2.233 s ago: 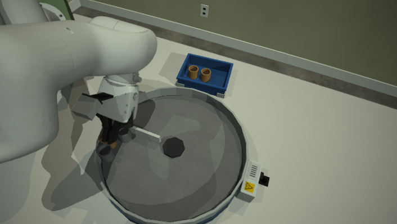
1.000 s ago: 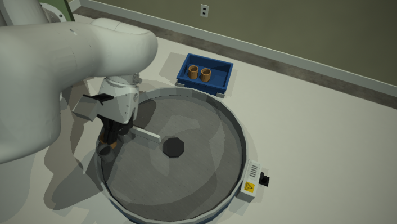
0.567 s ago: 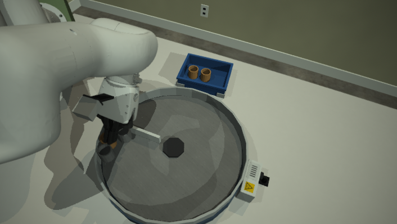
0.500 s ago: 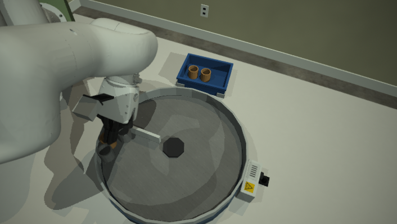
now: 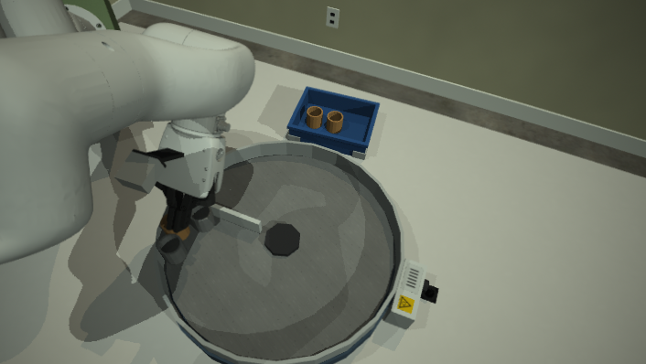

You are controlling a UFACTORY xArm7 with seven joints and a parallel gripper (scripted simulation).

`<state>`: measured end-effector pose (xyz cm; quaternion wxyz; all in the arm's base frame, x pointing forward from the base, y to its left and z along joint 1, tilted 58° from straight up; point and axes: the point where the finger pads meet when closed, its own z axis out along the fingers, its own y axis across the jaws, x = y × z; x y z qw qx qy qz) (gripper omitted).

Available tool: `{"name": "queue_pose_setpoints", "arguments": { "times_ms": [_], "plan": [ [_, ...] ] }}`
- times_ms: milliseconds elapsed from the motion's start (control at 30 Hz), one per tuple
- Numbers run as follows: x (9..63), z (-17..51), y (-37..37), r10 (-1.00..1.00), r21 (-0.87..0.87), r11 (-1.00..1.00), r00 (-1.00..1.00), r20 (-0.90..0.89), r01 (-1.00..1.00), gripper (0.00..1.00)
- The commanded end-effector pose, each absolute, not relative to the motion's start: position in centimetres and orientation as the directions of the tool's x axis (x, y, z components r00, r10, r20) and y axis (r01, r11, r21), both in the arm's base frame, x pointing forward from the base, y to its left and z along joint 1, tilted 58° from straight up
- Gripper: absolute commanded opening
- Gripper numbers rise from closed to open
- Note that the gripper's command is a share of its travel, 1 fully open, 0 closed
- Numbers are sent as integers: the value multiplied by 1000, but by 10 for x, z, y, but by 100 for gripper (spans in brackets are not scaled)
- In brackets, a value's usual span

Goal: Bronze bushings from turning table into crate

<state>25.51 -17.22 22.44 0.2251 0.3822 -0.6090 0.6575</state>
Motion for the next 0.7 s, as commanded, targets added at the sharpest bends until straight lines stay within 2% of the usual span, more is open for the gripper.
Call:
{"name": "queue_pose_setpoints", "arguments": {
  "times_ms": [0, 667],
  "plan": [
    [246, 234, -161, -171, -629, -158, -607, 776, -761, 0],
    [222, 256, -134, -171, -629, -158, -607, 776, -761, 0]
  ]
}}
